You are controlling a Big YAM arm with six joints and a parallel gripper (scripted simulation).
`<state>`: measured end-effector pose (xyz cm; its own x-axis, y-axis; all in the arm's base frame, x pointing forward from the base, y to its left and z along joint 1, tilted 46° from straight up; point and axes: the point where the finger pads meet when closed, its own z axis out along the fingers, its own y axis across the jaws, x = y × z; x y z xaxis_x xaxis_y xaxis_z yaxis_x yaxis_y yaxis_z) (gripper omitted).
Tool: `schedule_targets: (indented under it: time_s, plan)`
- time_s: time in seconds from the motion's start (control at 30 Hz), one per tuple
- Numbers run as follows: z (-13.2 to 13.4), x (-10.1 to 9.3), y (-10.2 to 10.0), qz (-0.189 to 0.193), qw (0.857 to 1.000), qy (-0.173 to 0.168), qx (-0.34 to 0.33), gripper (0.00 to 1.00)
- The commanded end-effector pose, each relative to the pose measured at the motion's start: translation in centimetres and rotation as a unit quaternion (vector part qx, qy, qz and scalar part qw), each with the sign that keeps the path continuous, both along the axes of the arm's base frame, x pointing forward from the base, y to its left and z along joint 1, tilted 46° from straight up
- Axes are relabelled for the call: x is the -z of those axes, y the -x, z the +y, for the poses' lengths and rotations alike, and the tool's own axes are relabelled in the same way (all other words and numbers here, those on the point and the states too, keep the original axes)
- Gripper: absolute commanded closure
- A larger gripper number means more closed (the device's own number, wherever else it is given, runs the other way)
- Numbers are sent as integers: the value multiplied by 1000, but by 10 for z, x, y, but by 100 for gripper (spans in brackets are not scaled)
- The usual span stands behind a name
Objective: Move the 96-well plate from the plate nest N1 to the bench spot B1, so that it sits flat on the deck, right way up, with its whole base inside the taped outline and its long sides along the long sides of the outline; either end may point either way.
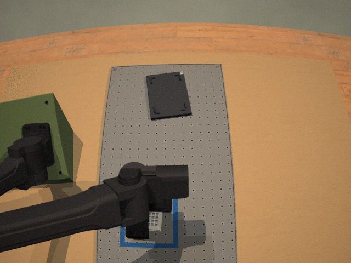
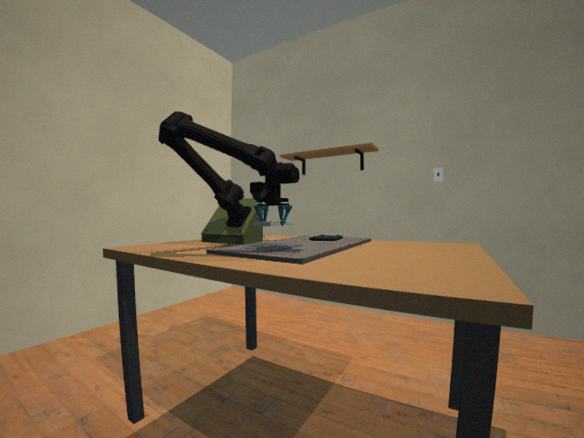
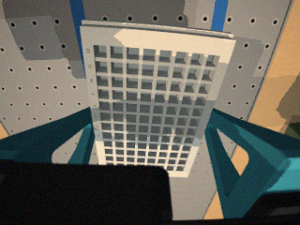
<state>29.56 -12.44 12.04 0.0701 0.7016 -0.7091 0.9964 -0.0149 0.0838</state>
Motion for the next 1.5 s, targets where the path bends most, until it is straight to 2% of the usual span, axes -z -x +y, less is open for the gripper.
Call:
schedule_targets:
  time_s: [0.0, 0.03, 0.1, 0.23, 0.3, 0.47, 0.57, 0.6, 0.7, 0.87, 1.0, 1.17, 1.23, 1.47]
  plan:
    - [4, -2, -3, -2, 1000, 0, -12, 100]
    - [-4, -6, -9, -12, 1000, 0, -1, 100]
    - [-6, 4, -3, 0, 1000, 0, -1, 100]
    - [-11, 10, -3, 2, 1000, 0, -1, 100]
    - [-14, 5, -10, -9, 1000, 1, -1, 100]
    - [-20, 18, -4, 2, 1000, 0, -1, 100]
    - [-21, 16, -7, -1, 1000, 0, -1, 100]
    - [-23, 7, -13, -17, 1000, 2, -1, 100]
    - [-26, 23, -5, 2, 1000, 0, -1, 100]
    - [-33, 25, -11, -4, 1000, 1, -1, 100]
    - [-37, 32, -6, 0, 1000, 0, -1, 100]
    - [-41, 31, -10, -7, 1000, 2, -1, 100]
    - [-43, 40, -6, 3, 1000, 0, -1, 100]
    - [-52, 47, -8, 1, 1000, 0, -1, 100]
